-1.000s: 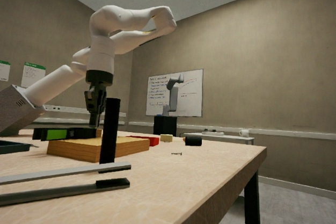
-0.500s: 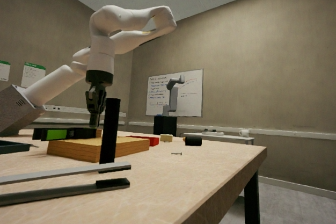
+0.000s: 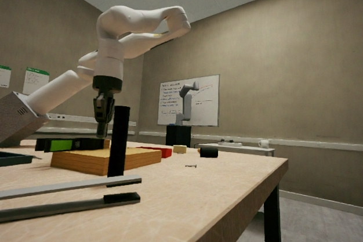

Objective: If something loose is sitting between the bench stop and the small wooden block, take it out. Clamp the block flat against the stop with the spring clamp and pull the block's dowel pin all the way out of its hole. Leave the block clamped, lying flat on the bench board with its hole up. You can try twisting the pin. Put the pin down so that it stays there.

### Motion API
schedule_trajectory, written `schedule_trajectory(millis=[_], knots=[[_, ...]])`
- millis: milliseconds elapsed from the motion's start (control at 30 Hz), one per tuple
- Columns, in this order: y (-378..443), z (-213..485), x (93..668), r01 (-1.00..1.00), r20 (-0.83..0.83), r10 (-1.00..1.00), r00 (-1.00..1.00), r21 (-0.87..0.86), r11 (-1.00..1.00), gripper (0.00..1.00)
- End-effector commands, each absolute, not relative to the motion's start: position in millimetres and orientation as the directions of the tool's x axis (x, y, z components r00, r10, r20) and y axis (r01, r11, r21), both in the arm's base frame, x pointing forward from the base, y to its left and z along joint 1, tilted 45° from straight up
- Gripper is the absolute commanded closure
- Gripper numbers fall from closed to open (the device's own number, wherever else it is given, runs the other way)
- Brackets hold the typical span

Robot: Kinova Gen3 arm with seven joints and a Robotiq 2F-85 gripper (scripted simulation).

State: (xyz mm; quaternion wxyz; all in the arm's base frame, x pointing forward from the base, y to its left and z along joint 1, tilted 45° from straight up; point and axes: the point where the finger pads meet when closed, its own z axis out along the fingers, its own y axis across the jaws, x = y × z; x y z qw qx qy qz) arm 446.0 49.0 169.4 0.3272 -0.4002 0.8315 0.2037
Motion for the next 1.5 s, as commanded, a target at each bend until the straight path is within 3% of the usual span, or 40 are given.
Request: schedule_trajectory(millis=[0,1467], knots=[[48.3,170.0,446.1,-0.801,-0.708,-0.536,-0.460,0.071,0.594,0.90],[47.9,170.4,445.9,-0.841,-0.712,-0.589,-0.383,0.004,0.541,0.90]])
